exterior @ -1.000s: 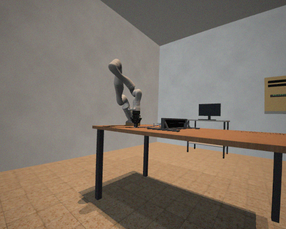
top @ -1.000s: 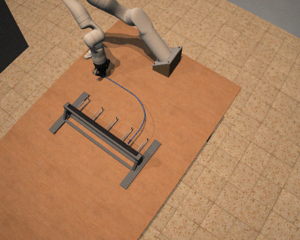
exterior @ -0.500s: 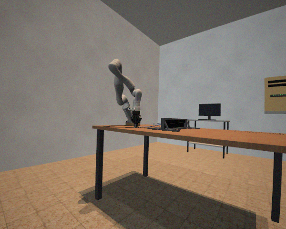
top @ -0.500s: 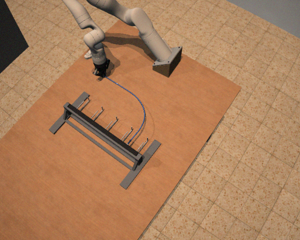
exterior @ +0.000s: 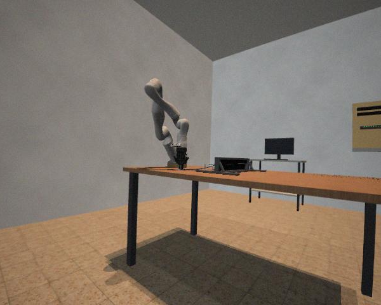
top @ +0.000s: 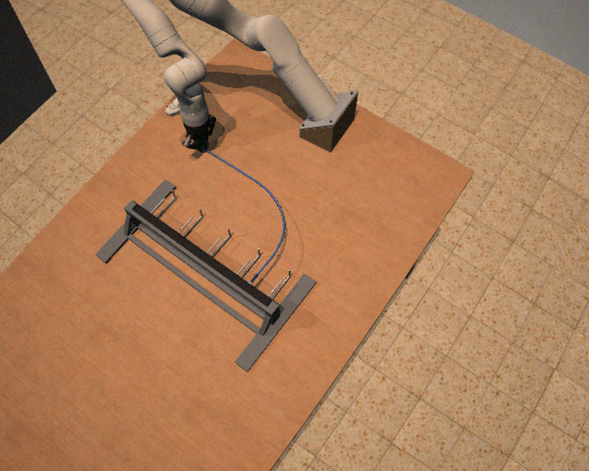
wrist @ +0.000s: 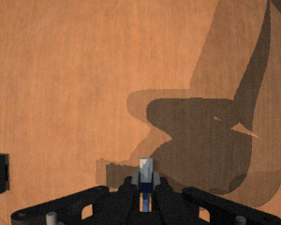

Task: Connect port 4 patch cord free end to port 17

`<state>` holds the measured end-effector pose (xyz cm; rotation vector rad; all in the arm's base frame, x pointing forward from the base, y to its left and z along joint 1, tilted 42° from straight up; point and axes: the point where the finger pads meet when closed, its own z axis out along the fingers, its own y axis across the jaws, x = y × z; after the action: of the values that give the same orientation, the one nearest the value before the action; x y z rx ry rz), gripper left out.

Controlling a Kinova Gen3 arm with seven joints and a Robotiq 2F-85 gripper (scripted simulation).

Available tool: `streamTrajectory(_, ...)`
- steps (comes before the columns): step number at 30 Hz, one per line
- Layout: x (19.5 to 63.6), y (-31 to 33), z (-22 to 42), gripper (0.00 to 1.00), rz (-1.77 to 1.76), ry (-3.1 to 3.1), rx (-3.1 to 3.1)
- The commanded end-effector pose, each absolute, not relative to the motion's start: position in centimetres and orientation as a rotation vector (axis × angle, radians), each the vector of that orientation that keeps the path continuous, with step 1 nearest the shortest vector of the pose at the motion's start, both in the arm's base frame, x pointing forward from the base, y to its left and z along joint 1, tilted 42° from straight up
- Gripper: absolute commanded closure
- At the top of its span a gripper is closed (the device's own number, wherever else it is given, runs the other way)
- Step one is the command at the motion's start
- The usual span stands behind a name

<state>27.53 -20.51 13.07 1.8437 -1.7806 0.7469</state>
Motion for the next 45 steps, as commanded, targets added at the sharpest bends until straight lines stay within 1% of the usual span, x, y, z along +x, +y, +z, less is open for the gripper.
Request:
streamTrajectory(1,27.6,-20.6,13.0,1.0,0.746,-1.781,1.843)
streamTrajectory(24,27.6,-20.4,13.2,1.0,0.746,-1.781,1.843)
streamTrajectory(45,27.4,-18.7,15.1,1.0,0.746,-1.781,1.843)
